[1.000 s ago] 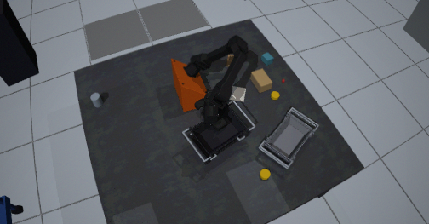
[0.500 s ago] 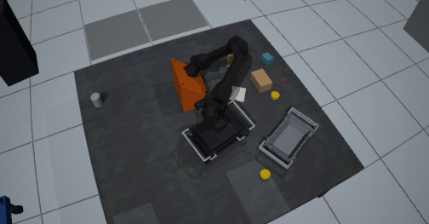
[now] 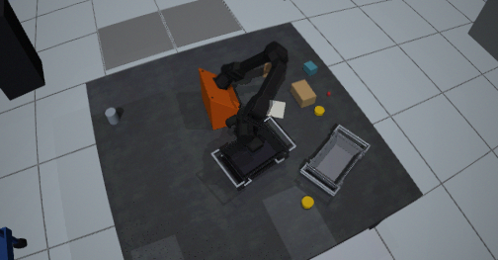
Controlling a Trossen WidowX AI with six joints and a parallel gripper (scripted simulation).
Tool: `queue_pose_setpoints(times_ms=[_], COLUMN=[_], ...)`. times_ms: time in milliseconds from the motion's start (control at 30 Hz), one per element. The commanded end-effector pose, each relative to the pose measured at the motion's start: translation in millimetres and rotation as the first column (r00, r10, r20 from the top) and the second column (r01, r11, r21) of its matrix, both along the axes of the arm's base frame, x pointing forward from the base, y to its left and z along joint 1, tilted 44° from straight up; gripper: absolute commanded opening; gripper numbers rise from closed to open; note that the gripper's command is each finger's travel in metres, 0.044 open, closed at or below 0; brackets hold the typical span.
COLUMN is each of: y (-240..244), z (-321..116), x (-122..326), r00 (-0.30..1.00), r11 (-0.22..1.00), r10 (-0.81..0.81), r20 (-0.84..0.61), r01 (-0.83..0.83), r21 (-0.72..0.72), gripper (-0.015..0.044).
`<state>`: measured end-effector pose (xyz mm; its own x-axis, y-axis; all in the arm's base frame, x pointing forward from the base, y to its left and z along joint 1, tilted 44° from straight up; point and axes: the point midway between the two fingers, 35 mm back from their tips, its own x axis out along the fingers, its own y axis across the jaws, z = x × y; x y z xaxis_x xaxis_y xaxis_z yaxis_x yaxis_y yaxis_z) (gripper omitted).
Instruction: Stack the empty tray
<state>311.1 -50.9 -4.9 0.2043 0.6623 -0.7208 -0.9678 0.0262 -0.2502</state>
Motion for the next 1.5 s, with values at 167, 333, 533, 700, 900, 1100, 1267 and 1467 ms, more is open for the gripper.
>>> queue_pose_setpoints(times_ms=[167, 333, 533, 700, 900, 1100, 1267, 1467], y=[4.7, 4.7, 4.7, 4.7, 4.7, 1.9, 8.5, 9.6], z=[-4.6, -4.6, -4.6, -4.6, -4.6, -2.2, -9.5, -10.7], x=[-4.9, -4.9, -4.9, -4.9, -4.9, -1.1, -5.1, -5.8], r00=[1.000, 1.000, 1.000, 1.000, 1.000, 1.000, 1.000, 1.000], r11=[1.000, 1.000, 1.000, 1.000, 1.000, 1.000, 1.000, 1.000], r10=[0.010, 0.010, 0.010, 0.010, 0.010, 0.002, 0.009, 0.011], r20=[-0.028, -0.028, -0.028, -0.028, -0.028, -0.006, -0.025, -0.028], r01=[-0.011, -0.011, -0.011, -0.011, -0.011, -0.002, -0.009, -0.011], r21=[0.000, 0.000, 0.000, 0.000, 0.000, 0.000, 0.000, 0.000], gripper=[0.0000, 0.0000, 0.0000, 0.0000, 0.0000, 0.0000, 0.0000, 0.0000])
